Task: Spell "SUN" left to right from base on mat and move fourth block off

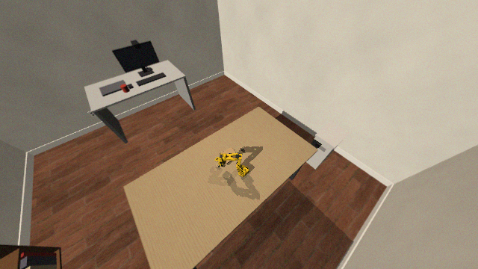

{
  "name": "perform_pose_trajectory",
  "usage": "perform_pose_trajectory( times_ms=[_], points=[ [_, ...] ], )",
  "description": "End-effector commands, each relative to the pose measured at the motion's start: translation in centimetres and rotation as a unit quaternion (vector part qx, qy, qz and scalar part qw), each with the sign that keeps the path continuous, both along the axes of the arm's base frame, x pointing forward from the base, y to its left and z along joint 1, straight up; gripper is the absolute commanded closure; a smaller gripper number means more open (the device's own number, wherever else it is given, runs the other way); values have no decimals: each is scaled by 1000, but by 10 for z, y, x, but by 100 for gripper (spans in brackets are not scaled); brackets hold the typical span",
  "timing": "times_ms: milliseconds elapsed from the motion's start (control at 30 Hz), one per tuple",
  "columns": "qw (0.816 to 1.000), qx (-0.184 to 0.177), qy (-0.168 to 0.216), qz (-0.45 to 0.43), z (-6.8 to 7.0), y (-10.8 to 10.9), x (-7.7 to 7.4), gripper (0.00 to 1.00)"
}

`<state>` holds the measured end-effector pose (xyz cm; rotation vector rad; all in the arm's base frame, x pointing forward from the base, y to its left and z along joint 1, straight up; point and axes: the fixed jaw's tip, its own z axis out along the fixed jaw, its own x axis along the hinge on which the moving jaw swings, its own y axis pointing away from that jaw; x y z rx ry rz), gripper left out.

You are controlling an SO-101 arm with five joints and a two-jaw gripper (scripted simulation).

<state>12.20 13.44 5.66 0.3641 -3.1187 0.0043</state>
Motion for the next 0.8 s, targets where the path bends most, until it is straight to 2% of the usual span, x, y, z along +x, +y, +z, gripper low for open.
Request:
perform_pose_trajectory(
  times_ms=[0,167,767],
  points=[
    [999,29,-26,33,10,13,-6,100],
    [998,30,-25,47,9,15,-11,100],
    [998,30,-25,47,9,15,-11,100]
  ],
)
